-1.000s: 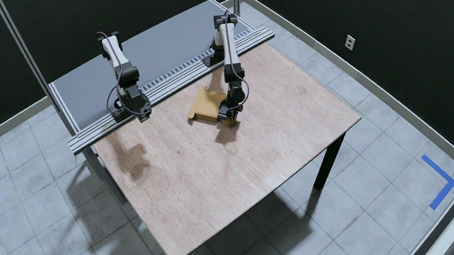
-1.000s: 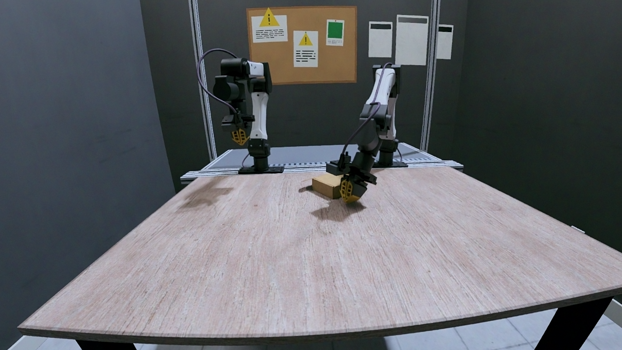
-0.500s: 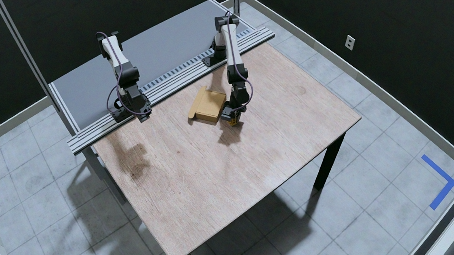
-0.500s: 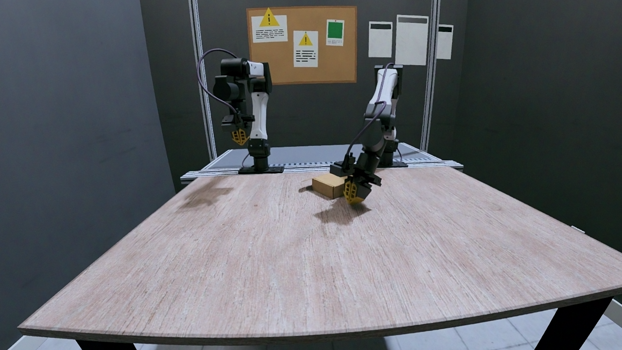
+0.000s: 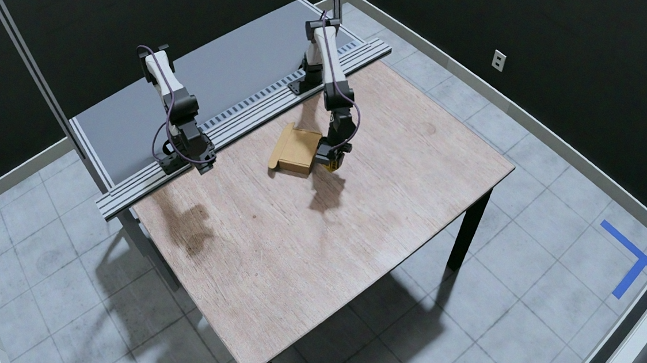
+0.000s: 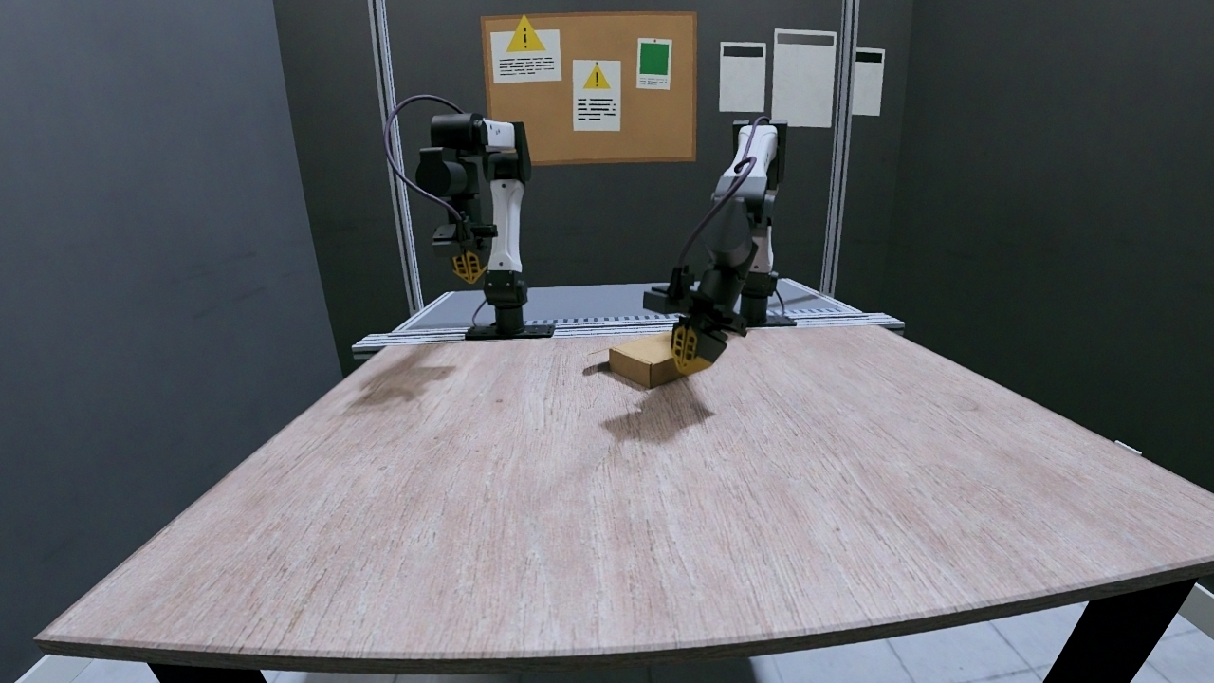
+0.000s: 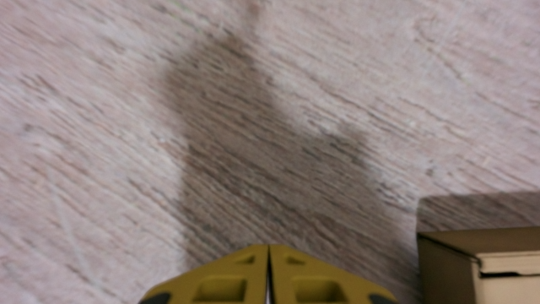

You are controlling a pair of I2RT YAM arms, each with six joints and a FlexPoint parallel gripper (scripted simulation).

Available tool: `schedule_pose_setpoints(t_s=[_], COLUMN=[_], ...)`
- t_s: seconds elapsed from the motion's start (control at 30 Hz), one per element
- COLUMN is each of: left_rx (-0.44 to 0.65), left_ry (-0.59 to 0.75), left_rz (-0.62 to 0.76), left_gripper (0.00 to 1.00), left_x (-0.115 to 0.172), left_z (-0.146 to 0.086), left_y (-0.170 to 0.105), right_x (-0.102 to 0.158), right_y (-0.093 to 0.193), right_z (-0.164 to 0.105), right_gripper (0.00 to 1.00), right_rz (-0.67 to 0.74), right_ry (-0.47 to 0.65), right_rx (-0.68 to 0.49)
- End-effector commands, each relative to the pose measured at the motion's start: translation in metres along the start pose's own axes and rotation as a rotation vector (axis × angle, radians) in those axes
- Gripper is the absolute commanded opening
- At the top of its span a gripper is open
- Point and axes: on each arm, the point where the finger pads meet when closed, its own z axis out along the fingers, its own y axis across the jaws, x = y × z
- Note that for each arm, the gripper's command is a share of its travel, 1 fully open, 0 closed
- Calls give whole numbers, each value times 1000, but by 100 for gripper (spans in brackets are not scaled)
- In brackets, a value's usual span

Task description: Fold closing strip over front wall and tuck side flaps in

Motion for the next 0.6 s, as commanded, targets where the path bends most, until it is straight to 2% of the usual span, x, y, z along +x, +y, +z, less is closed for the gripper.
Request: schedule_pose_setpoints(t_s=[0.0,0.2,0.57], left_rx=[9,13,11], left_ry=[-12,5,11], left_rz=[11,4,2], left_gripper=[0,0,0], left_x=[-9,6,31], left_z=[-25,-36,-74], left_y=[-13,-25,-53], right_x=[1,1,1], right_y=[0,0,0], right_z=[-2,-2,-2], right_gripper=[0,0,0], right_rz=[-4,-4,-4], right_ry=[-8,-8,-8], right_rx=[-1,-1,-1])
